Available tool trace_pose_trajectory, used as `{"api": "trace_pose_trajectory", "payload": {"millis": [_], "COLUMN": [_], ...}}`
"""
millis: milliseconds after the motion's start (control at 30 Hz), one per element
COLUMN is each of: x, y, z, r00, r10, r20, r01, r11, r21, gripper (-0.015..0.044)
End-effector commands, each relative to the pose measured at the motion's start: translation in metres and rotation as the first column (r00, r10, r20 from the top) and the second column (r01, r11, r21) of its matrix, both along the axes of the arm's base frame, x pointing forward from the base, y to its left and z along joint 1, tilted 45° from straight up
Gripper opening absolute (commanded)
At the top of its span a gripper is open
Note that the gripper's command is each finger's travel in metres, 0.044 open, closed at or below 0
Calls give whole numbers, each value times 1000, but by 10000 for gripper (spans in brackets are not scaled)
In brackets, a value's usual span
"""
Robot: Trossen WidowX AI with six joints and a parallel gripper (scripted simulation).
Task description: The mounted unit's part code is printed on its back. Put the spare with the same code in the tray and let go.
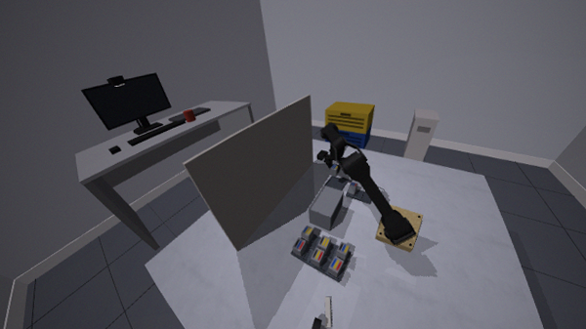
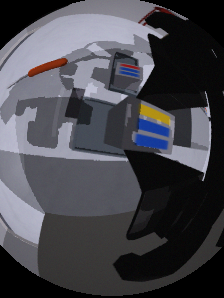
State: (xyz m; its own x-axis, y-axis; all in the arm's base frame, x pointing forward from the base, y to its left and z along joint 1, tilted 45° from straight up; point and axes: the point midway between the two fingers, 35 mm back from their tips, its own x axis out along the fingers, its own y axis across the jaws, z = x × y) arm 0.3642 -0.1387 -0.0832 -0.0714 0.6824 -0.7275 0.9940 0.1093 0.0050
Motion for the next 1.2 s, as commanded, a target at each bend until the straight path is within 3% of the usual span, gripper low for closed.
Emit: {"api": "trace_pose_trajectory", "payload": {"millis": [0,1167], "x": [-1,-3], "y": [5,22], "z": [-3,-21], "r00": [1000,1000], "r10": [-1,0], "r20": [-5,-5], "r01": [1,0], "r11": [1000,1000], "r21": [6,7], "gripper": [0,0]}}
